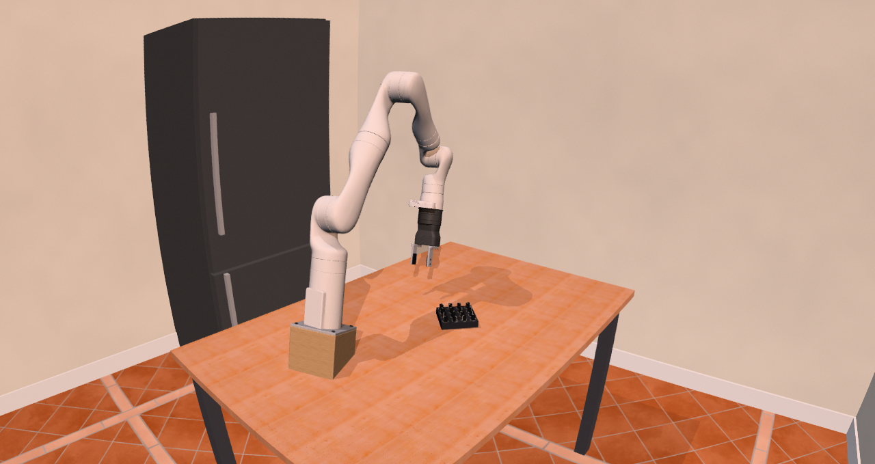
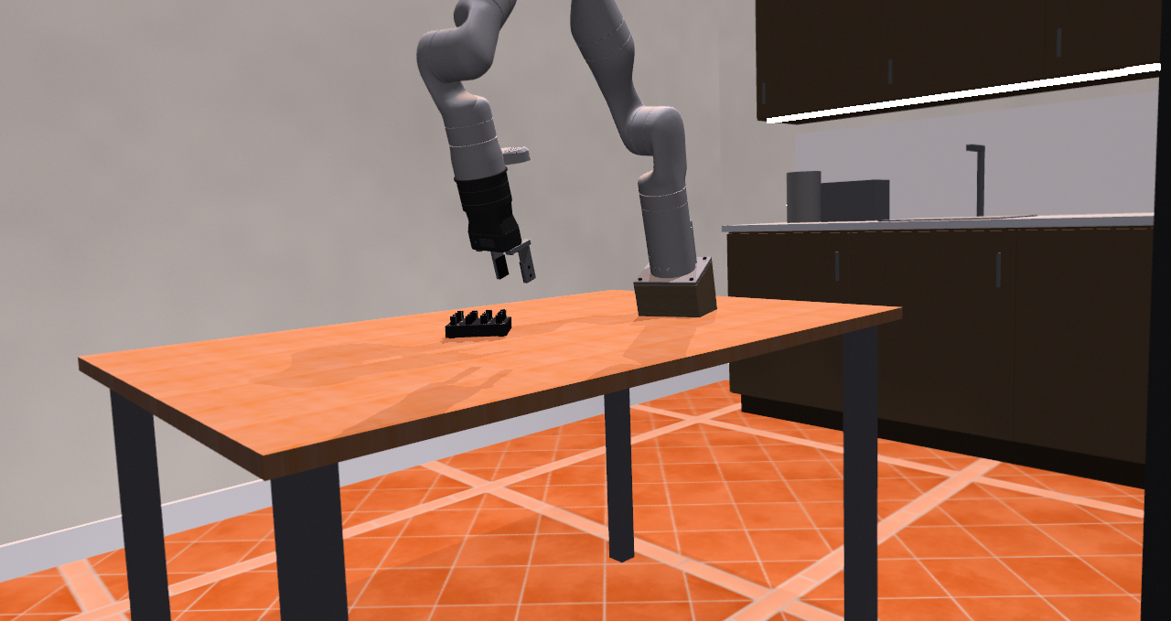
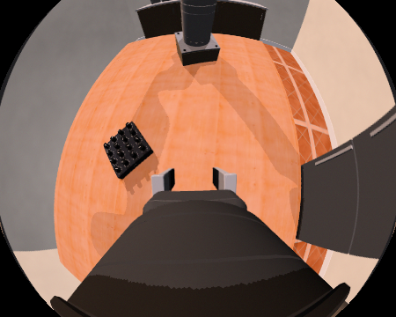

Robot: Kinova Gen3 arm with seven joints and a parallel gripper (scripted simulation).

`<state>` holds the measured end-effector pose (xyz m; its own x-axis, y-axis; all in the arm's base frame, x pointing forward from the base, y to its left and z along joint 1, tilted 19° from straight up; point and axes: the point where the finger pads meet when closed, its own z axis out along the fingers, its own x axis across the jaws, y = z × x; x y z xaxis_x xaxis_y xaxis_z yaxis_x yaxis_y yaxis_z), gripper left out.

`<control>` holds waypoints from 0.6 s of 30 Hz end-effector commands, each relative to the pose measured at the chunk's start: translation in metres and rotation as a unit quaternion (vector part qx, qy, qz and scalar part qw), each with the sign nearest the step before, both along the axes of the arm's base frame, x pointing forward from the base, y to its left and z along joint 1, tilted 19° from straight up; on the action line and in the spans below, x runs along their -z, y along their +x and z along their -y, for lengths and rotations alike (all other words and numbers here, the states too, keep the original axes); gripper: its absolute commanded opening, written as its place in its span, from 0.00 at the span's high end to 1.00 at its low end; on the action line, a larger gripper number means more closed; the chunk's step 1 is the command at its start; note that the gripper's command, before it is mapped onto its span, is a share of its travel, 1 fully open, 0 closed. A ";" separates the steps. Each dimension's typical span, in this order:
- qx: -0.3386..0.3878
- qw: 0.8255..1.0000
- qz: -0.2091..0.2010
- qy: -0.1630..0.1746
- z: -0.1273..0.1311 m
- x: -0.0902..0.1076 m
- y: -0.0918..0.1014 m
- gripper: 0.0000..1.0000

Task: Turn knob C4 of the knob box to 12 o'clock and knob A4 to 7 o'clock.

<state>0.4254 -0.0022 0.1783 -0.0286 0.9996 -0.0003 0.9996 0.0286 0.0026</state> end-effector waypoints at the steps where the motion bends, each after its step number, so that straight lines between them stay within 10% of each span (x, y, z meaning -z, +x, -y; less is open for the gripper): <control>1: -0.001 1.000 0.000 0.000 0.003 0.000 -0.001 0.00; 18: -0.050 0.999 0.003 -0.001 0.020 0.009 -0.005 0.00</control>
<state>0.4211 -0.0190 0.1690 -0.1330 0.9911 -0.0034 0.9911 0.1330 0.0085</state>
